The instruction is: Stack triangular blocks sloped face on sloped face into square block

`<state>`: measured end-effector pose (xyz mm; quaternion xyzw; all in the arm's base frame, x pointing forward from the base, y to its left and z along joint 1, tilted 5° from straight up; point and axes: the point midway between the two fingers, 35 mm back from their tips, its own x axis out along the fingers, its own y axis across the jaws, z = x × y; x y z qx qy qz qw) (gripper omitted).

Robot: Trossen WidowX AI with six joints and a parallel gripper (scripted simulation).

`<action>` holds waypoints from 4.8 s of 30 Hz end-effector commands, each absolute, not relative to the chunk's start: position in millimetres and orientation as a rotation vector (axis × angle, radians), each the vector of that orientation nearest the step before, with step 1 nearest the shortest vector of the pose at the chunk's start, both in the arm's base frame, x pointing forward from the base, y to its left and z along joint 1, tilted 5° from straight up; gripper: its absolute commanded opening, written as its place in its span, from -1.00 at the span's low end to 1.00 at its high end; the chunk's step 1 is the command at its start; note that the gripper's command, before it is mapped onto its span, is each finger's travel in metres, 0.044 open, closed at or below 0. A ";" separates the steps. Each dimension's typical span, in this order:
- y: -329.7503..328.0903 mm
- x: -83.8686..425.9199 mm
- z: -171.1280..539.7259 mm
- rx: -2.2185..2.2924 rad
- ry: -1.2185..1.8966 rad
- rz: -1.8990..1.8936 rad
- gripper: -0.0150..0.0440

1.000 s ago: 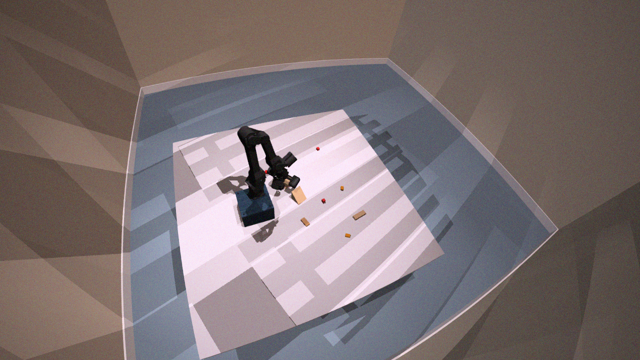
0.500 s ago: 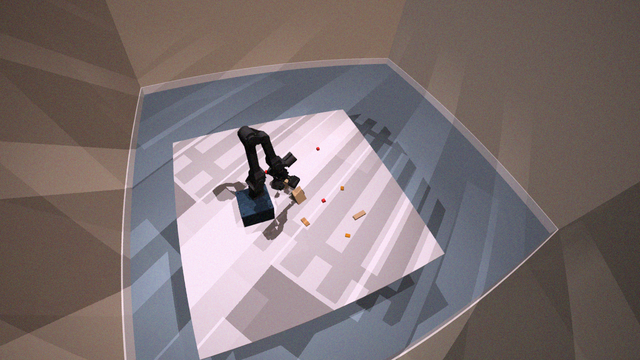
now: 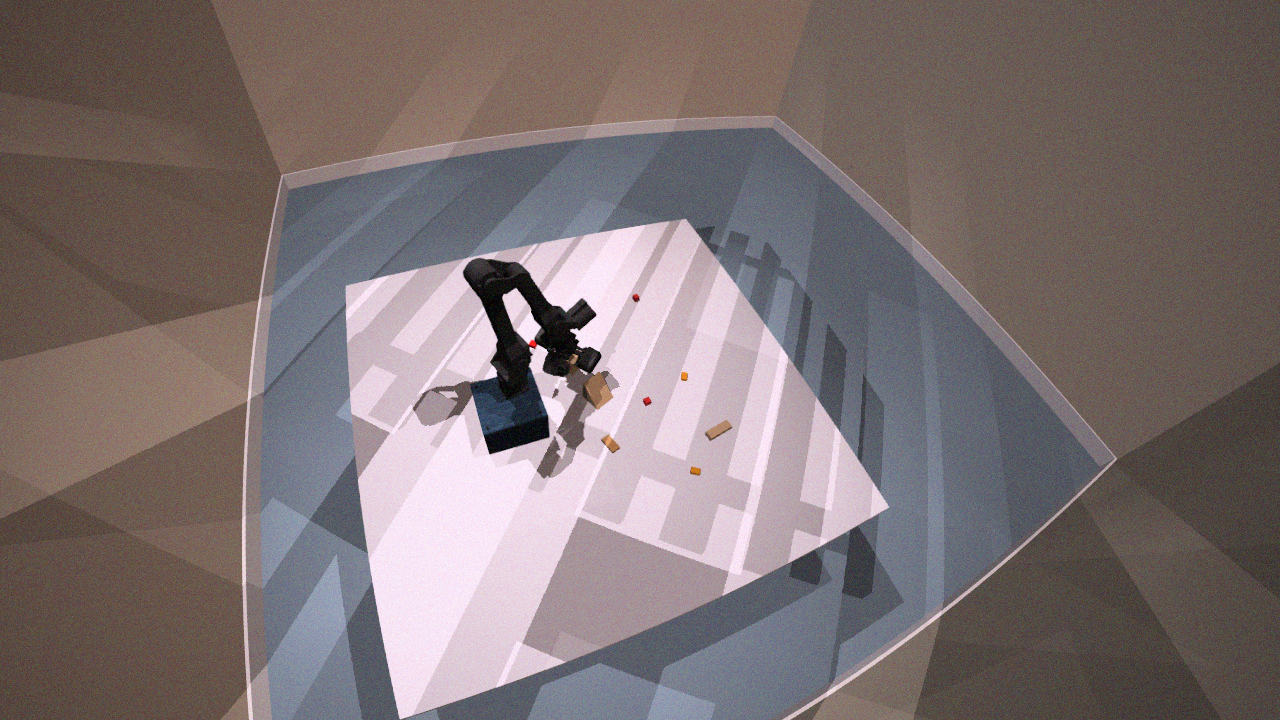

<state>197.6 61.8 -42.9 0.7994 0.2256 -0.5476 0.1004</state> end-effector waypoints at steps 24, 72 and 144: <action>56.0 197.7 41.5 2.377 0.674 -1.585 -0.49; 53.7 198.4 37.8 1.222 1.372 -0.655 -0.49; 50.4 205.5 36.8 -0.559 1.174 1.156 -0.49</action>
